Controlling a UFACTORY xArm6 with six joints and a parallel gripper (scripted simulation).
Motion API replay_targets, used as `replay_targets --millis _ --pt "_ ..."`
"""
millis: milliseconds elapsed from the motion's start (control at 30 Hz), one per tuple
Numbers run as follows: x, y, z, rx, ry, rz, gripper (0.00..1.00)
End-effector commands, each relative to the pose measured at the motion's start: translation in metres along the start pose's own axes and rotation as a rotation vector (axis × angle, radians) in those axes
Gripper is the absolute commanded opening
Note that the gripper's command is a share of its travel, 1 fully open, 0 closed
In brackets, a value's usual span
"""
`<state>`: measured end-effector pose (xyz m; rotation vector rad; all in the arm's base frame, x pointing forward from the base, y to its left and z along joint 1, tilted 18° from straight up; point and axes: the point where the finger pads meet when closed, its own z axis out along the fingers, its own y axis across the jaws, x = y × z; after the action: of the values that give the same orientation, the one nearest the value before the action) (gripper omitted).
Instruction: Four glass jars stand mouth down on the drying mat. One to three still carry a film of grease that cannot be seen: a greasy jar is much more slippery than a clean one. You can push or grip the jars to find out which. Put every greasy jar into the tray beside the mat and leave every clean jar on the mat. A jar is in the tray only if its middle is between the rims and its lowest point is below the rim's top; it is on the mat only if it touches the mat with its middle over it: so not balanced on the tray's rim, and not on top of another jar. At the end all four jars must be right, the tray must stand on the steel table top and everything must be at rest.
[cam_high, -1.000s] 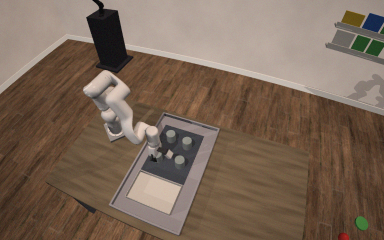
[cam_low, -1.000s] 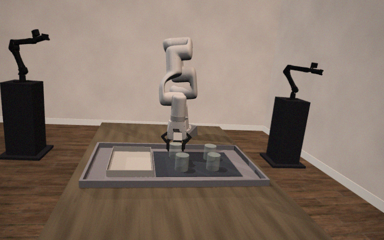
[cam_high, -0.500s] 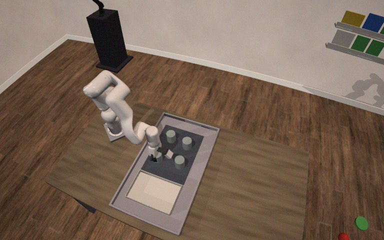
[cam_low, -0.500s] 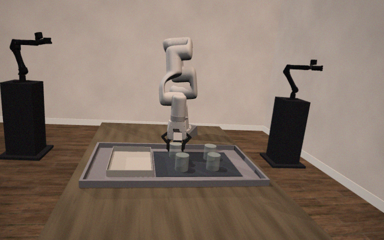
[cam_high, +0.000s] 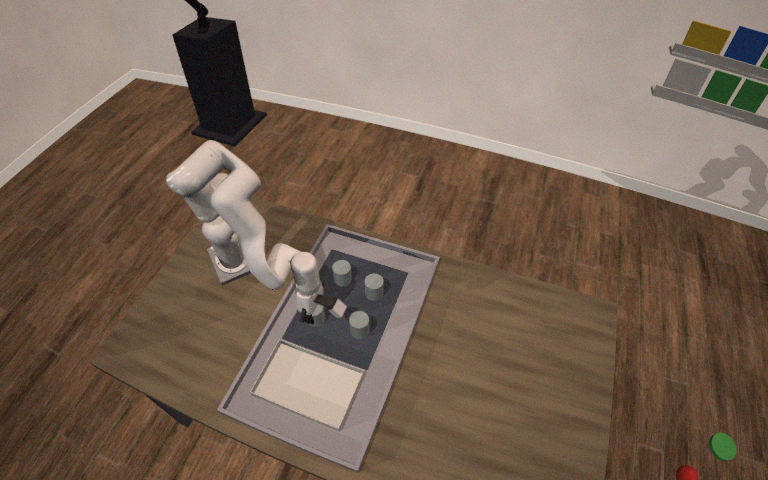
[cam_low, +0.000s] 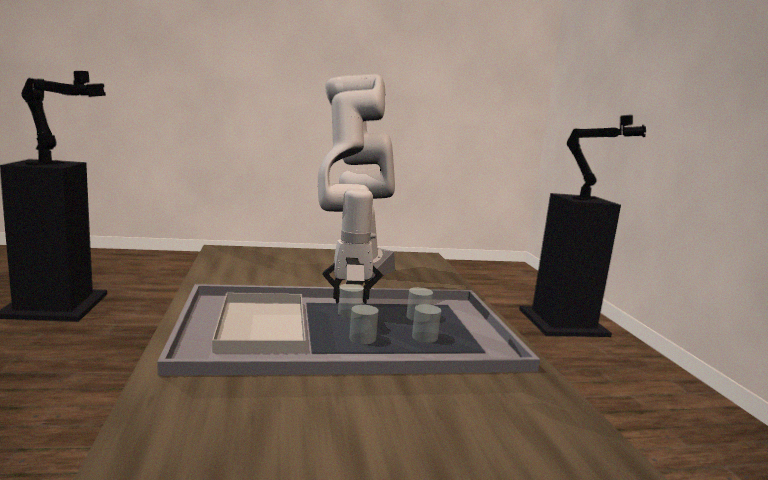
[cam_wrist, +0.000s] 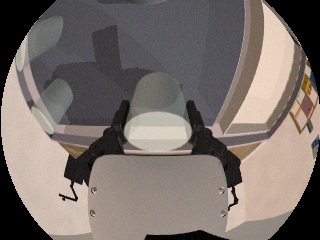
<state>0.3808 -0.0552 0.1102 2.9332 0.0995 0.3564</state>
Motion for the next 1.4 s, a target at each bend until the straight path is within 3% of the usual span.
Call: replay_targets --millis 0,1367 --pt "0.0013 0.0003 -0.0009 0.000 0.003 0.000 0.76" --pt "0.0013 0.0003 -0.0009 0.000 0.003 0.000 0.70"
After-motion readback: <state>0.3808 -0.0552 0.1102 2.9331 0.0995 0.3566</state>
